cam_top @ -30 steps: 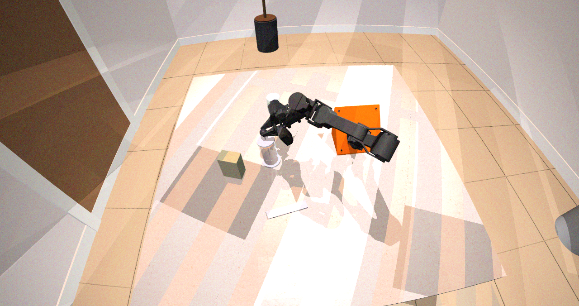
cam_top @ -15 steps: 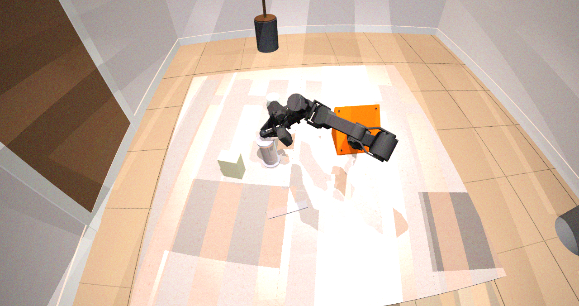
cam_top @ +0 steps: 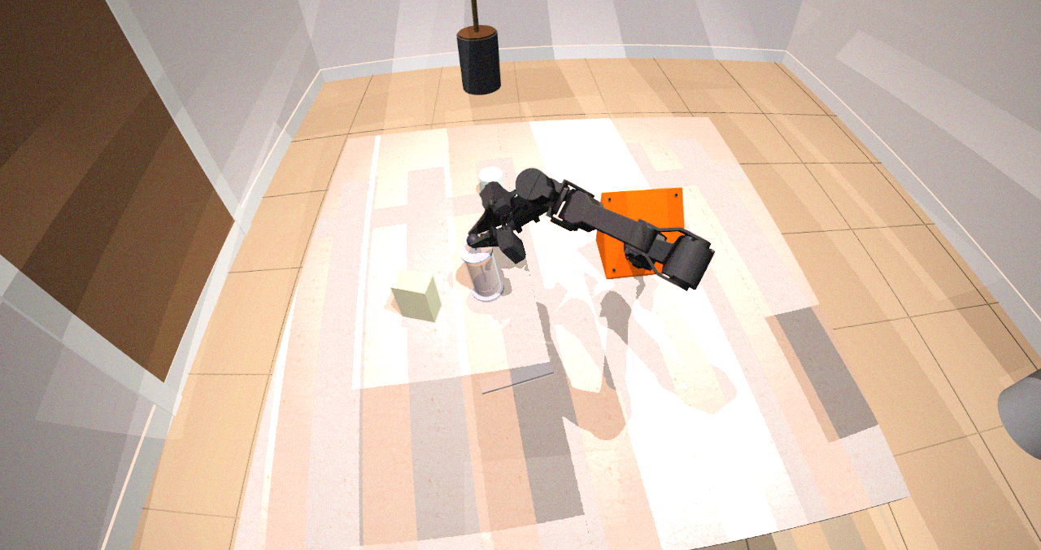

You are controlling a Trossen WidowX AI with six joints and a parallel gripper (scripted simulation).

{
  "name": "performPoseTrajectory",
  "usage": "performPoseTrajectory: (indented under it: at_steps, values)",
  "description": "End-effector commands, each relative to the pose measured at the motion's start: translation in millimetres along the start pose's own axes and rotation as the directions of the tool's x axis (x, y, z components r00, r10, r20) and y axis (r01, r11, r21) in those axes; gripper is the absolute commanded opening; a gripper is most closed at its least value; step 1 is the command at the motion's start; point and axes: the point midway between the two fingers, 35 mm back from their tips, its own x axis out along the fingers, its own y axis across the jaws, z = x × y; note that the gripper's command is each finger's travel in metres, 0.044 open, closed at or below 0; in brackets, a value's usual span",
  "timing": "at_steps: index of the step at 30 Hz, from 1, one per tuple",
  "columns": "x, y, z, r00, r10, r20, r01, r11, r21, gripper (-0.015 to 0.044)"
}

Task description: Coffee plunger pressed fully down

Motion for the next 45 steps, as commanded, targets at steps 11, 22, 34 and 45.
performPoseTrajectory:
  at_steps: [11,22,34,45]
  values:
    - [0.2,-0.3,0.1,1.000,0.001,-0.001,-0.001,1.000,0.001,0.0115]
    - [0.2,-0.3,0.1,1.000,0.001,-0.001,-0.001,1.000,0.001,0.0299]
    - [-9.5,-2.9,15.5,1.000,-0.004,-0.010,0.004,1.000,0.002,0.0440]
    - [-51.2,2.2,61.3,1.000,0.003,-0.016,-0.003,1.000,0.013,0.0440]
